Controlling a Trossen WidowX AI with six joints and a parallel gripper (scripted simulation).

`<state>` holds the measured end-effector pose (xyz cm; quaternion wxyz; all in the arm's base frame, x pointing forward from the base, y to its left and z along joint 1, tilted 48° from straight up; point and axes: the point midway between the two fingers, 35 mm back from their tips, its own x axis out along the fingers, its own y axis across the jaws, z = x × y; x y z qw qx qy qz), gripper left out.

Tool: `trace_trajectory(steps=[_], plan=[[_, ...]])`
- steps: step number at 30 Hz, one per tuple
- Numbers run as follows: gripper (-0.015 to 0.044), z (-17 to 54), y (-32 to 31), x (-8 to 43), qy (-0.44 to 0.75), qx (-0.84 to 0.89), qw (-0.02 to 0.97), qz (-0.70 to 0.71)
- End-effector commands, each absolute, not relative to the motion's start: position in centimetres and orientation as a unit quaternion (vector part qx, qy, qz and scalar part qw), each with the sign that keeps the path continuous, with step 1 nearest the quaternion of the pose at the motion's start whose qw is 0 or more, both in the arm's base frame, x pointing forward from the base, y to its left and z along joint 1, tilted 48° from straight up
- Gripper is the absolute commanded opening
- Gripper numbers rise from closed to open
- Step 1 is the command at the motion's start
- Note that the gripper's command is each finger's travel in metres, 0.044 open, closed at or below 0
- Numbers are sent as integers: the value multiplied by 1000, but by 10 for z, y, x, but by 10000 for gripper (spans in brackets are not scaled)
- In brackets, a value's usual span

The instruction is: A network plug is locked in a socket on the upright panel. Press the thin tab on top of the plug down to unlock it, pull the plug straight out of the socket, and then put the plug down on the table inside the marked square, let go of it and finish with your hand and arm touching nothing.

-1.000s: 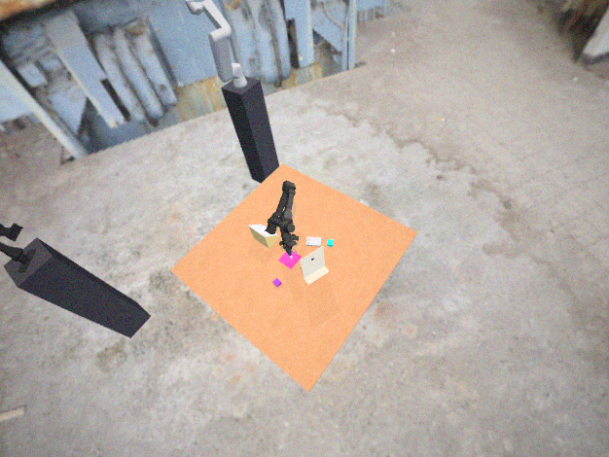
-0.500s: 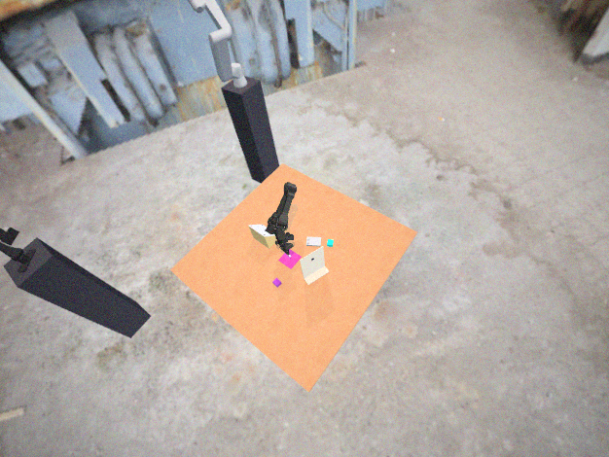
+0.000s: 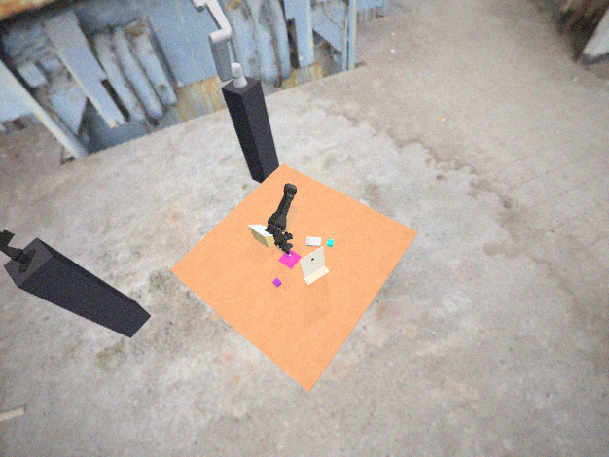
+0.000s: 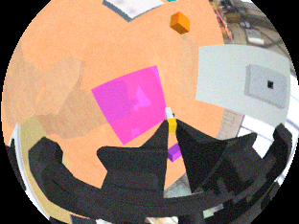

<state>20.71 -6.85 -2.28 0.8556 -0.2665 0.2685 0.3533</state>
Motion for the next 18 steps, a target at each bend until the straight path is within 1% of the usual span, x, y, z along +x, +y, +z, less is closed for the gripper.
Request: trace_trajectory(steps=[1, 18], plan=[[0, -26, -64, 207, 268, -262, 857, 354], [0, -40, -53, 209, 270, -262, 856, 354]])
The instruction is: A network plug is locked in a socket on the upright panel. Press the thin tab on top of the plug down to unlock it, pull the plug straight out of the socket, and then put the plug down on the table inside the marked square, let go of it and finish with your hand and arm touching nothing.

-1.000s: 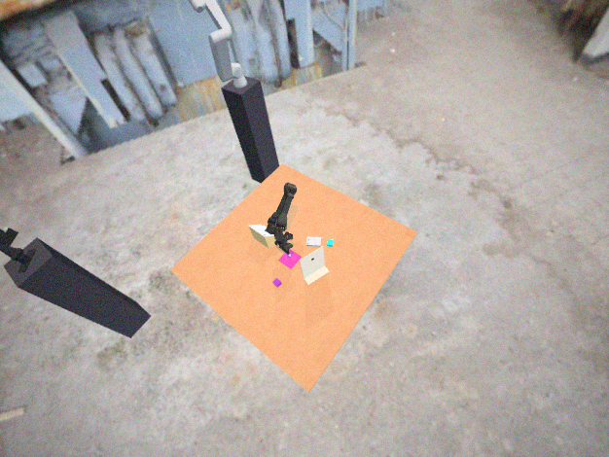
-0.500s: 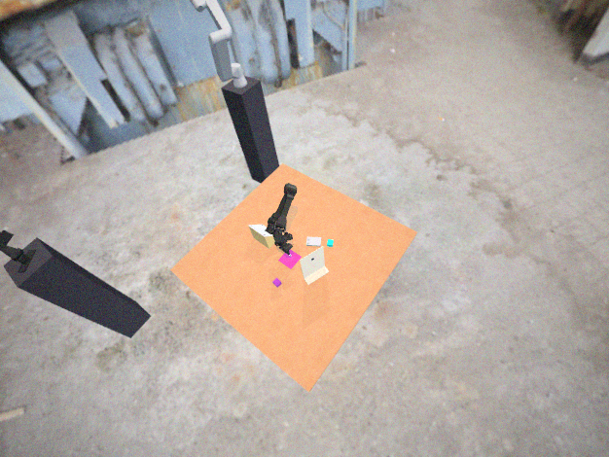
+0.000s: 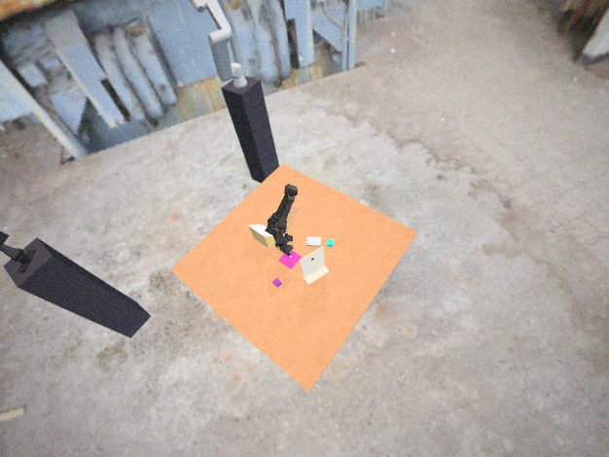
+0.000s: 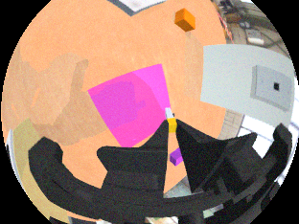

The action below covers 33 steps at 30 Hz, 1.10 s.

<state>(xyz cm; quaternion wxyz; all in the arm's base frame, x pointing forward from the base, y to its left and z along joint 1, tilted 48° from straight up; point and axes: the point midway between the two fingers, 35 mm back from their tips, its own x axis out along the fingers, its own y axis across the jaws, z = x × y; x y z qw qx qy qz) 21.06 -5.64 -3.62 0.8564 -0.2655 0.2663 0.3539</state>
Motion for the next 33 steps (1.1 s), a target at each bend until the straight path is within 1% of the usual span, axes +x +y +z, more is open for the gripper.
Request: trace_trajectory(steps=[1, 33], plan=[[0, -40, -53, 209, 270, -262, 856, 354], [0, -57, -30, 210, 268, -261, 858, 353]])
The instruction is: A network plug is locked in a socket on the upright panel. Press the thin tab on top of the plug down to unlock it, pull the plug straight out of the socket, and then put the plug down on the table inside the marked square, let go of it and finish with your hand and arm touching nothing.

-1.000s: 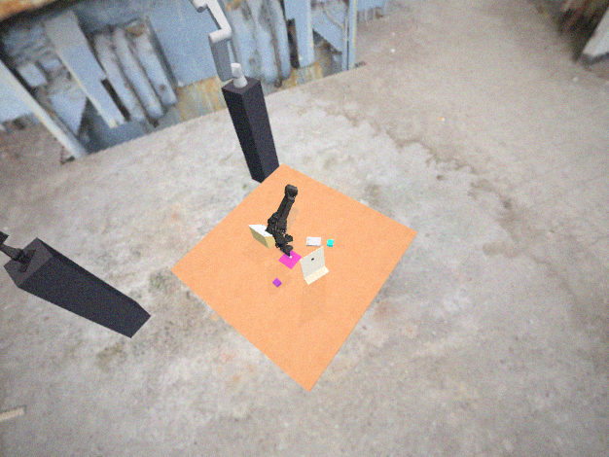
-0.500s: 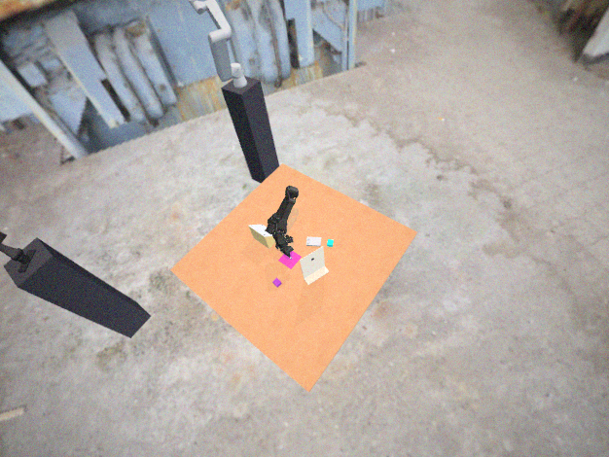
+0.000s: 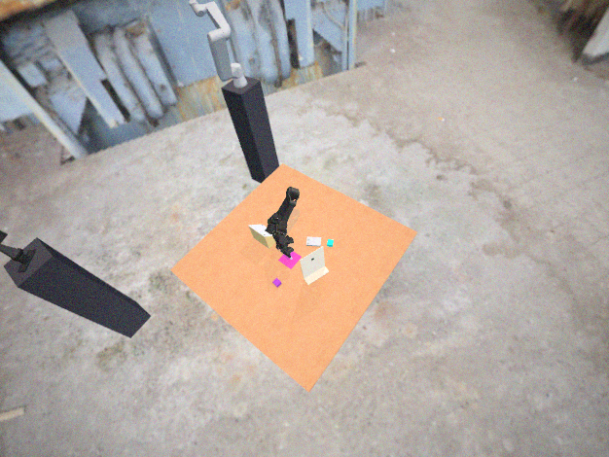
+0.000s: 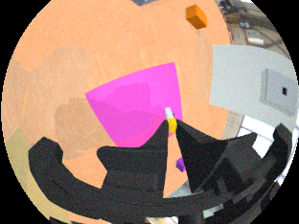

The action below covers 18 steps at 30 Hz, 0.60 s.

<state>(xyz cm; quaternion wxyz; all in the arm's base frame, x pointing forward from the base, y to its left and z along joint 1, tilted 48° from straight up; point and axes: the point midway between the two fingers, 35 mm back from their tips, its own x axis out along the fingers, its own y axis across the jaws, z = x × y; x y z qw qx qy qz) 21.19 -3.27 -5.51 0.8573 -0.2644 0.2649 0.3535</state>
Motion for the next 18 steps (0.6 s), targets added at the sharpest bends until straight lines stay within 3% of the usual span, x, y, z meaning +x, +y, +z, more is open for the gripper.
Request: trace_trajectory(steps=[1, 18], plan=[[0, -58, -29, 210, 268, -261, 858, 353], [0, -61, -22, 212, 267, -260, 858, 353]])
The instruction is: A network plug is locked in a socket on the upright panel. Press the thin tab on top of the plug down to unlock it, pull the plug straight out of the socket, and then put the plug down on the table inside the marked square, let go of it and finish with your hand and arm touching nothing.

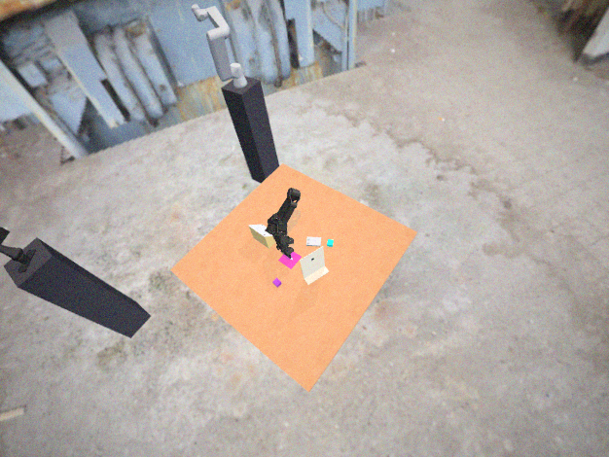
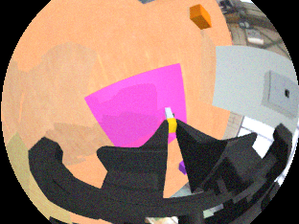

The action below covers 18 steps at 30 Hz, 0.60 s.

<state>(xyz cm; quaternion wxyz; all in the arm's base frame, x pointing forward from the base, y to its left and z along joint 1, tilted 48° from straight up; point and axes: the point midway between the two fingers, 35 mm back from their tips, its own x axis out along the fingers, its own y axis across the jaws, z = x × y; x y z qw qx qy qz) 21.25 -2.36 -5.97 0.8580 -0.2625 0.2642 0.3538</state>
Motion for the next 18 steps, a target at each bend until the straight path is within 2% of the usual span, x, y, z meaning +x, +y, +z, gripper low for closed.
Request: trace_trajectory(steps=[1, 8, 14, 18], plan=[[0, -61, -22, 212, 267, -260, 858, 353], [0, -60, -23, 213, 264, -262, 858, 354], [156, -60, -23, 213, 264, -262, 858, 354], [156, -60, -23, 213, 264, -262, 858, 354]])
